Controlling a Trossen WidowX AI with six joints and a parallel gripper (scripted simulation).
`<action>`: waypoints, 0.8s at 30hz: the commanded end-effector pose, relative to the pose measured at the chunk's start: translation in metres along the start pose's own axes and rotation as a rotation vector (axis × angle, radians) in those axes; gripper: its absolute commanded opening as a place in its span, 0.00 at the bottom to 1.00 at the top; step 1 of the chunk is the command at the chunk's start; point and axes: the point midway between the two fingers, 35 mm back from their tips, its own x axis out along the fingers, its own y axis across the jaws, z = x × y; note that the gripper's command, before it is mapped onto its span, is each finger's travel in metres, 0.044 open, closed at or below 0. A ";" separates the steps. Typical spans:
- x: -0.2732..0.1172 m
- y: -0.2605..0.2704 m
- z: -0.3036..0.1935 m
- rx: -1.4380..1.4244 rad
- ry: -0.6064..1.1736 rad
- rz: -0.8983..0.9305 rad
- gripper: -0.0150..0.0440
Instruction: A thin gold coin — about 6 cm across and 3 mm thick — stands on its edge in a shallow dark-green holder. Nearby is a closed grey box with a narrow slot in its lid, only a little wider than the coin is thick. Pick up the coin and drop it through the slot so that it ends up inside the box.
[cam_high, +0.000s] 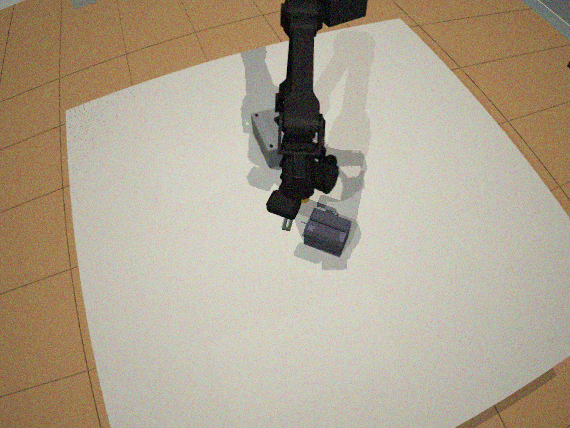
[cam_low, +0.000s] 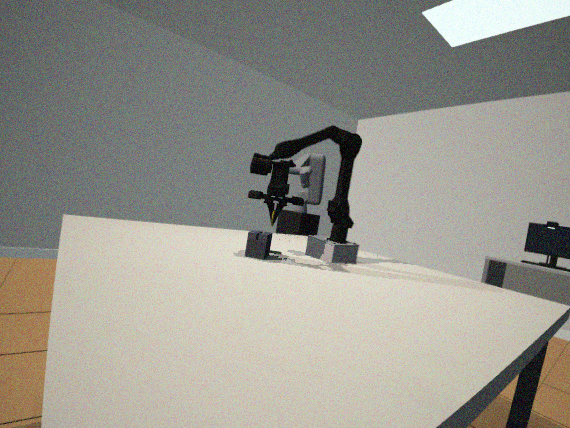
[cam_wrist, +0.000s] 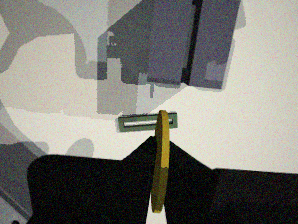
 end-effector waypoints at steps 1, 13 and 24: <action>-0.002 -0.005 0.008 0.003 0.001 -0.008 0.25; -0.003 -0.012 0.035 0.006 -0.001 -0.009 0.25; -0.003 -0.016 0.060 0.006 -0.004 -0.009 0.25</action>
